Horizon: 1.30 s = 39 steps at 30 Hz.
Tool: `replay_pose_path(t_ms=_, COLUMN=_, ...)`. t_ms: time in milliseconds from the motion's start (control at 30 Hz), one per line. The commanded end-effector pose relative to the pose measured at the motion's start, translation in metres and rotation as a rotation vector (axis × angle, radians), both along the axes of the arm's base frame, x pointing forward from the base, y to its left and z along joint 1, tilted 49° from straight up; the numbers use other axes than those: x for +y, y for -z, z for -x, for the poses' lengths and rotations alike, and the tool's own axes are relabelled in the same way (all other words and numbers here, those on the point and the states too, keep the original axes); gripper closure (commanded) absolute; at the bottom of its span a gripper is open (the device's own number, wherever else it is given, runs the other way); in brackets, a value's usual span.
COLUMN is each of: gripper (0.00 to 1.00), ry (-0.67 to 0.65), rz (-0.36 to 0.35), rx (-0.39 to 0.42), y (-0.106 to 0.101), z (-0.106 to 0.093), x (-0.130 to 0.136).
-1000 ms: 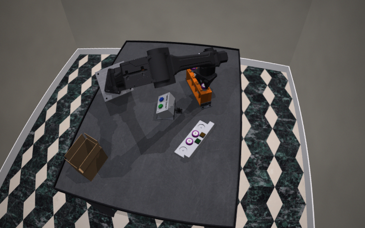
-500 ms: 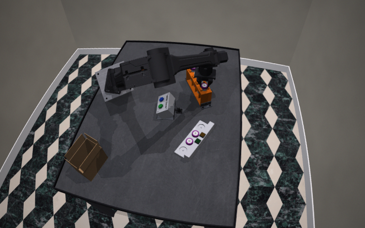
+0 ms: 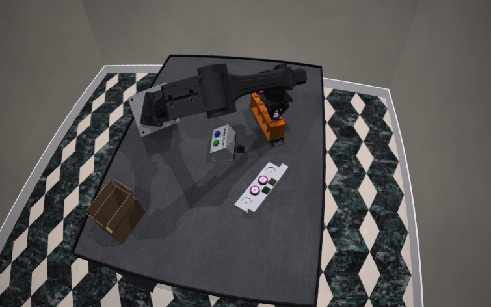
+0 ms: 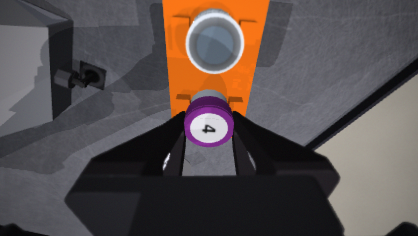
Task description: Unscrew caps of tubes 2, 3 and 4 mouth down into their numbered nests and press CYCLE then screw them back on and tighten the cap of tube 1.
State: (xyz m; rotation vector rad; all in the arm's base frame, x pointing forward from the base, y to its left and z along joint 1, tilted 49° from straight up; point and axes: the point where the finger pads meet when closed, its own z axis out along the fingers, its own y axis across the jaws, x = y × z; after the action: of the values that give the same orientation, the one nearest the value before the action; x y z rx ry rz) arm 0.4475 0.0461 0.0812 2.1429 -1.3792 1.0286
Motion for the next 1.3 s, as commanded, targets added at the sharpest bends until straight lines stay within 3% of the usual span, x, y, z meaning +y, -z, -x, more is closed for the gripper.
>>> replay_pose_path(t_ms=0, gripper=1.00, ry=-0.054, rz=0.017, rx=0.037, y=-0.0038, z=-0.0044, x=0.0039)
replay_pose_path(t_ms=67, gripper=1.00, ry=-0.054, rz=0.017, rx=0.037, y=-0.0038, z=-0.0044, x=0.0039)
replay_pose_path(t_ms=100, gripper=0.51, ry=-0.054, rz=0.017, rx=0.037, y=-0.0038, z=-0.0044, x=0.0039)
replay_pose_path(t_ms=500, gripper=0.51, ry=-0.054, rz=0.017, rx=0.037, y=-0.0038, z=-0.0044, x=0.0039)
replay_pose_path(t_ms=533, gripper=0.51, ry=0.019, rz=-0.016, rx=-0.014, y=0.0041, z=0.0001, x=-0.0033)
replay_pose_path(t_ms=667, gripper=0.51, ry=0.217, rz=-0.122, rx=-0.211, y=-0.0016, z=-0.0029, x=-0.0027)
replay_pose_path(t_ms=867, gripper=0.51, ry=0.387, rz=-0.214, rx=-0.381, y=0.0001, z=-0.0044, x=-0.0024)
replay_pose_path(t_ms=967, gripper=0.51, ry=0.401, rz=-0.220, rx=-0.393, y=0.0001, z=-0.0045, x=-0.0021)
replay_pose_path(t_ms=1033, gripper=0.51, ry=0.508, rz=-0.280, rx=-0.502, y=0.0001, z=-0.0044, x=-0.0023)
replay_pose_path(t_ms=1267, gripper=0.51, ry=0.674, rz=-0.372, rx=-0.669, y=0.0000, z=-0.0046, x=-0.0020)
